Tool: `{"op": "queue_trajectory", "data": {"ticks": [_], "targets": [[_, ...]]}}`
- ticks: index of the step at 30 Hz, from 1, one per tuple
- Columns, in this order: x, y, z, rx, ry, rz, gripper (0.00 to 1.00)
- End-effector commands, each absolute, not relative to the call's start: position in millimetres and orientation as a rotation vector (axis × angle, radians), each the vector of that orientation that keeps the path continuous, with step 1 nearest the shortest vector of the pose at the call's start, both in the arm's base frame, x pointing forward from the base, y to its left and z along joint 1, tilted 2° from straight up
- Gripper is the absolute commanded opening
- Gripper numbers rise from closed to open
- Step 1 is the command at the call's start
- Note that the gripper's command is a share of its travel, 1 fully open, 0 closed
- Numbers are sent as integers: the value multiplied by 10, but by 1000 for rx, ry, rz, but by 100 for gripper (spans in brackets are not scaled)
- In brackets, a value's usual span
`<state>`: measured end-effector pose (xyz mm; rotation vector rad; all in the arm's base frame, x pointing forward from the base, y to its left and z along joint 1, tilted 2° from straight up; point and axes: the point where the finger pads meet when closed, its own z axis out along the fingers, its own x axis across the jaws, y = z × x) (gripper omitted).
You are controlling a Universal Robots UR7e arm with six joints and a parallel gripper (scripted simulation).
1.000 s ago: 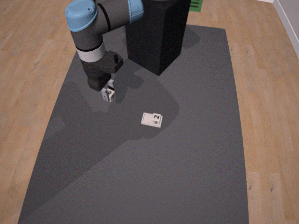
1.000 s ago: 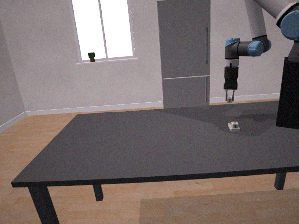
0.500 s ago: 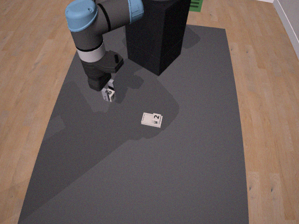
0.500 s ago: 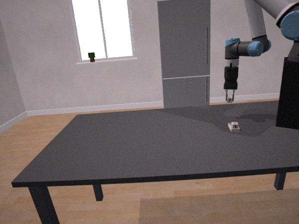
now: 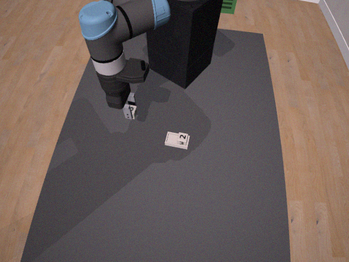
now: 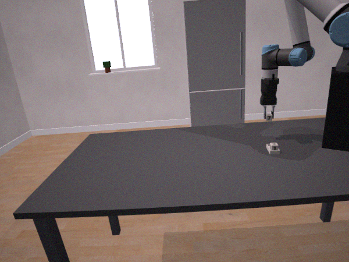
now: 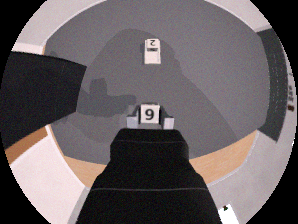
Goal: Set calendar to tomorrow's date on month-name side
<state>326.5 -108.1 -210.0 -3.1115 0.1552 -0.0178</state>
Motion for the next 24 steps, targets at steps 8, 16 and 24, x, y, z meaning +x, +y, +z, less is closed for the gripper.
{"op": "queue_trajectory", "data": {"ticks": [8,16,24], "targets": [[3278,-954,-2094,-3085,-448,-29,57],[3287,-884,-2091,-3004,-841,-34,57],[3302,-826,-2089,-2874,-1219,-38,57]]}}
